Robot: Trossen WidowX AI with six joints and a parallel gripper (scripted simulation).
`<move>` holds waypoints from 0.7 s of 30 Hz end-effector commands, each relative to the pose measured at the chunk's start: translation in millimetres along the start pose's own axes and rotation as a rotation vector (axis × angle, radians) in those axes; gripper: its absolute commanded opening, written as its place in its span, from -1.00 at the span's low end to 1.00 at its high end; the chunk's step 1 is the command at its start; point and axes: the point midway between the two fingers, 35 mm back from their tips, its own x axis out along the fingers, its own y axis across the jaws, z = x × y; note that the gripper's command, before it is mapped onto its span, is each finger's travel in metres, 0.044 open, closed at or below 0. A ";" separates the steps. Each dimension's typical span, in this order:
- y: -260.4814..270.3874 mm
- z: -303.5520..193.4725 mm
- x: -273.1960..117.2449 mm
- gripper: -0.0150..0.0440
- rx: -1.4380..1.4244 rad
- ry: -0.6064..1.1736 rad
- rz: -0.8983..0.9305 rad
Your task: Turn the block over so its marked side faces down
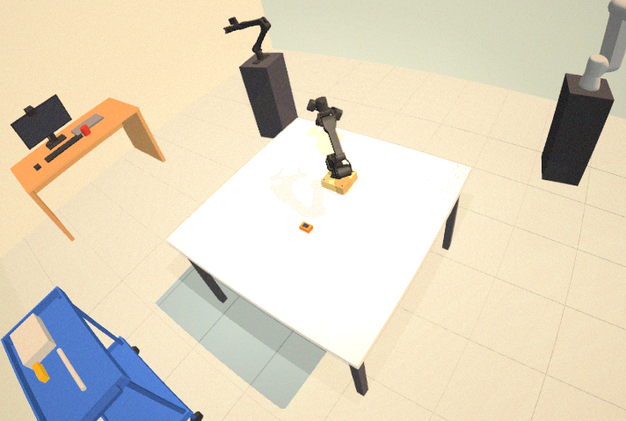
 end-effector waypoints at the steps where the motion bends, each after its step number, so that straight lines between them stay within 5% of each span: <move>1: -1.3 0.9 1.0 0.95 0.006 -0.008 -0.005; 12: -92.0 83.5 28.6 1.00 0.320 -0.536 -0.156; 21: -160.3 182.1 -13.5 1.00 0.425 -0.974 -0.073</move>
